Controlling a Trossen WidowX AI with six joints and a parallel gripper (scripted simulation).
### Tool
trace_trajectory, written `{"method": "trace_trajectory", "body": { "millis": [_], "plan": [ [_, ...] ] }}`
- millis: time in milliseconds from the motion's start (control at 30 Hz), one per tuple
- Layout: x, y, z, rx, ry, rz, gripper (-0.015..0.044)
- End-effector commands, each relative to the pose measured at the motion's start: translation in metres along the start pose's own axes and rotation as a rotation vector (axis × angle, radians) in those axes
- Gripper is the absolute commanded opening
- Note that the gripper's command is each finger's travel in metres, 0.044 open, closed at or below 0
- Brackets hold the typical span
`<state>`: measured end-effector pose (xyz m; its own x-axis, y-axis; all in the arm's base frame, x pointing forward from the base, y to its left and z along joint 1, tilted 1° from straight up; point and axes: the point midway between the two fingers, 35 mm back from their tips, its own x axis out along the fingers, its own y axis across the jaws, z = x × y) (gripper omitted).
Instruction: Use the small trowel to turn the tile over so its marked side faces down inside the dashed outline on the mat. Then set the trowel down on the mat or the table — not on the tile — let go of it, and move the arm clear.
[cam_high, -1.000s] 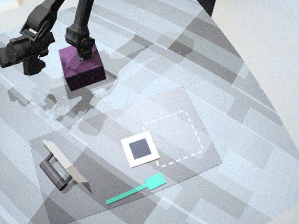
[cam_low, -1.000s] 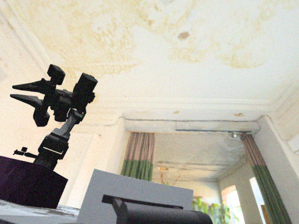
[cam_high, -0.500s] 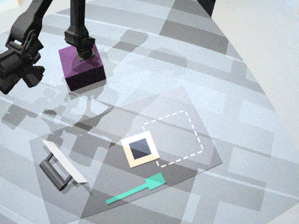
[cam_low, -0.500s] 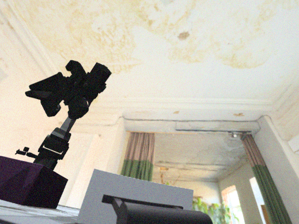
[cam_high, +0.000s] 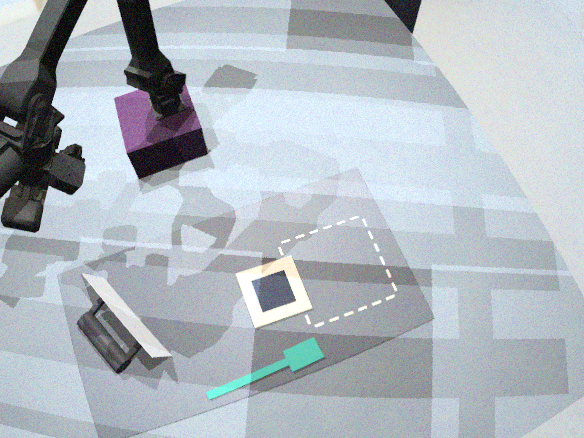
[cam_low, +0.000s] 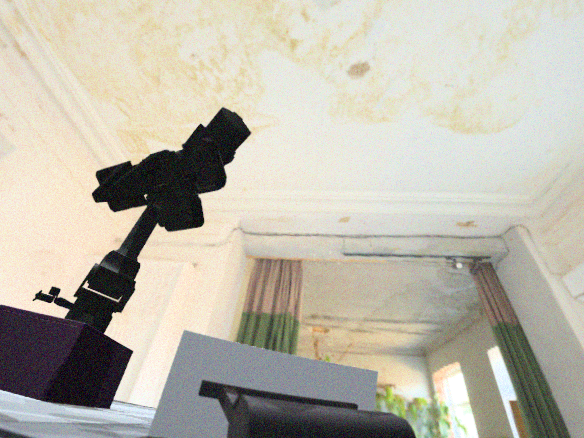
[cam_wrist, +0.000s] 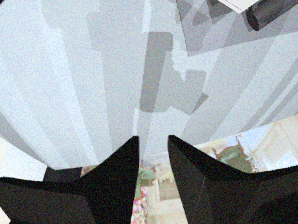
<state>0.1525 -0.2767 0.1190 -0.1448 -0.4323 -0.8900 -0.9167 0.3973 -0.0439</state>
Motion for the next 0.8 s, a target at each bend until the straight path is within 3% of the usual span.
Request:
{"method": "trace_trajectory", "body": {
  "millis": [0,767],
  "plan": [
    [0.004,-0.019,0.012,-0.123,-0.075,-0.011,0.0100],
    [0.019,-0.111,0.088,-0.743,-0.448,-0.172,0.0100]
  ]
}}
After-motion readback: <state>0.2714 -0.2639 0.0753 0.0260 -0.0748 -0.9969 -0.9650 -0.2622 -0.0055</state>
